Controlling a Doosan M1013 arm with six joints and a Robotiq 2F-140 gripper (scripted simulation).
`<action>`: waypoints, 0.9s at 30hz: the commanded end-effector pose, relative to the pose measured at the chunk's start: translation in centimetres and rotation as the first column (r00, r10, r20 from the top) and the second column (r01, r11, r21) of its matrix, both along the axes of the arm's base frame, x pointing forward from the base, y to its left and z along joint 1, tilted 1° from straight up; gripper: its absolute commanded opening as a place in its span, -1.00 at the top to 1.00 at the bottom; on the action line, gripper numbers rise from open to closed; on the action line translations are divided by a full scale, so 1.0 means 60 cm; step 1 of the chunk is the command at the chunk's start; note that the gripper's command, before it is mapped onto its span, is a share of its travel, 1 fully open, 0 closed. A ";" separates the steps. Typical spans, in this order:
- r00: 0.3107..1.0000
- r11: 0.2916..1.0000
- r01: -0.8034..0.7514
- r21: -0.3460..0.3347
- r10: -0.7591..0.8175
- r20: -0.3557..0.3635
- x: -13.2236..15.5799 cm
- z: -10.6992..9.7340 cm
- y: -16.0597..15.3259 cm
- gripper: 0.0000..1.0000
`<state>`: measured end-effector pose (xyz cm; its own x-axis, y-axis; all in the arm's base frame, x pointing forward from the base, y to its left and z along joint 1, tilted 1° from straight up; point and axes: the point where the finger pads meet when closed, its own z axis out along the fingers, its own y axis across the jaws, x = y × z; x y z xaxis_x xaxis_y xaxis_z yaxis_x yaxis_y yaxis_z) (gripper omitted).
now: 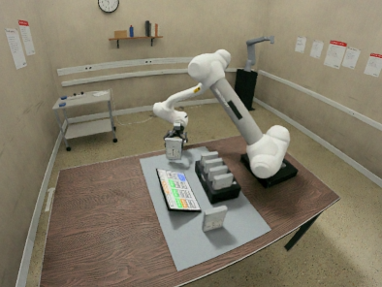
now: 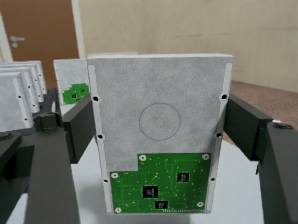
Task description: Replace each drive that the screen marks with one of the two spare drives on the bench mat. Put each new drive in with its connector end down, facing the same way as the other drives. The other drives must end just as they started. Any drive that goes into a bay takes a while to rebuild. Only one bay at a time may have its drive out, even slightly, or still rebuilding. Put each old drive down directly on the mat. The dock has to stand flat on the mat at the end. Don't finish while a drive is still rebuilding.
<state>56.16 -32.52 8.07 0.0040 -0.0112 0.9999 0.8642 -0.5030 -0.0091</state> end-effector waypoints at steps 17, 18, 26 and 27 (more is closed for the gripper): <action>1.000 1.000 0.000 -0.001 0.000 0.001 0.000 -0.034 0.000 0.80; 1.000 1.000 0.000 -0.001 0.000 0.001 0.000 -0.035 0.000 0.80; 1.000 1.000 0.000 -0.001 0.000 0.001 0.000 -0.045 0.000 0.80; 1.000 1.000 0.000 -0.001 0.000 0.001 0.000 -0.046 0.000 0.80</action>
<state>56.15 -32.49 5.42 0.0040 -0.0112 0.9999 0.8642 -0.5030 -0.0091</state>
